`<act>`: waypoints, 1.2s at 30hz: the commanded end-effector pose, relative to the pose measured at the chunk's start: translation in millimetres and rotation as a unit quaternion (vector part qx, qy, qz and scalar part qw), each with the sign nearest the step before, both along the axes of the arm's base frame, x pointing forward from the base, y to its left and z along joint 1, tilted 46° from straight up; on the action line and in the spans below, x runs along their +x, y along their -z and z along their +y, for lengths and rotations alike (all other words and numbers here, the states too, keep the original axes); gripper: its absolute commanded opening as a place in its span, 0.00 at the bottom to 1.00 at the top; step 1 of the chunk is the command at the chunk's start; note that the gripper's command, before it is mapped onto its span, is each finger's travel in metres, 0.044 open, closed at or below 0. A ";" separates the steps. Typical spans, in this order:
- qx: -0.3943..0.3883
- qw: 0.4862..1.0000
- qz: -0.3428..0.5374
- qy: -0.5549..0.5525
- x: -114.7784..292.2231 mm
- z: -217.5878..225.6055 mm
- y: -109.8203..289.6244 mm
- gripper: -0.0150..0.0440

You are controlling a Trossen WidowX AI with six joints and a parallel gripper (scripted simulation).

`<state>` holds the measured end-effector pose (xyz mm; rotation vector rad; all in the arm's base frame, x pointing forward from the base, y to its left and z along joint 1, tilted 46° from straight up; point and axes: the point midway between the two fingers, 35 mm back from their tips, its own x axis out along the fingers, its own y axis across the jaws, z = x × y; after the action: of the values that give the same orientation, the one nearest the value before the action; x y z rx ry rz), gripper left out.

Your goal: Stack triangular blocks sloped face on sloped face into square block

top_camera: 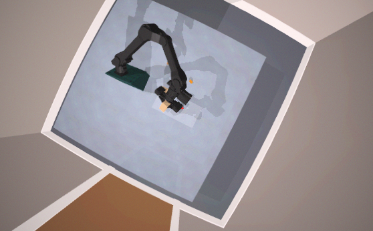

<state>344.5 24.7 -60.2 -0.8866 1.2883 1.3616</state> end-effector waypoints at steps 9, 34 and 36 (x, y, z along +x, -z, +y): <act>-0.003 1.000 -0.005 -0.002 2.0 -1.8 -2.8 0.25; -0.041 0.932 0.098 0.345 -1.6 -2.1 3.4 0.25; -0.045 0.919 0.108 0.375 -1.8 -2.3 3.7 0.25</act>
<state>341.4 23.9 -62.0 -0.3194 1.6059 0.8704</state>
